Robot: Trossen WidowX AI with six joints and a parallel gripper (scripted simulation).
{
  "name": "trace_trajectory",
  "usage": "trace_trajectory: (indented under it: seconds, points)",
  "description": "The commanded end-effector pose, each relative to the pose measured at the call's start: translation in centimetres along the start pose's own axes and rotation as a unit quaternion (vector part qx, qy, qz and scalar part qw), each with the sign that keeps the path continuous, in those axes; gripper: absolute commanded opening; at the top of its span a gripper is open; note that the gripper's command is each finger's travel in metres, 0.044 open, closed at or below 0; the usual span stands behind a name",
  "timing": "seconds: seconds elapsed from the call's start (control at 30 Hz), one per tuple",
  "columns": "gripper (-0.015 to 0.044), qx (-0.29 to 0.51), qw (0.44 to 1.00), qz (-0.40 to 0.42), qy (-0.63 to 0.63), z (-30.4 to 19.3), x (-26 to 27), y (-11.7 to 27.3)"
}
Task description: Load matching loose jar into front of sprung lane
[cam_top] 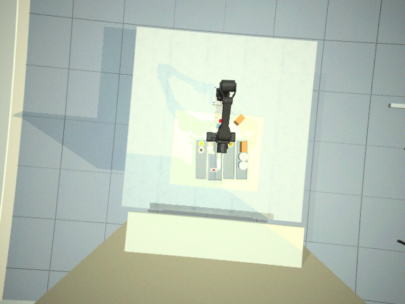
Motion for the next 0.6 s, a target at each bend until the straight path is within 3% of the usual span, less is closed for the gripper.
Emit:
trace_trajectory:
  seconds: [0.0,0.57]
  points:
    - [0.0,-0.008,1.0,0.001,-0.002,0.75,0.07,0.03]
    - [0.0,-0.008,1.0,0.001,-0.002,1.58,0.13,0.01]
Point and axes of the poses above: the point midway between the two fingers, 35 mm back from their tips, its own y axis back along the fingers, its own x axis across the jaws, z = x × y, the point moved 5 cm from there along y, back along the fingers, and after that the axes turned 5 degrees about -y, right-handed, at the moved point
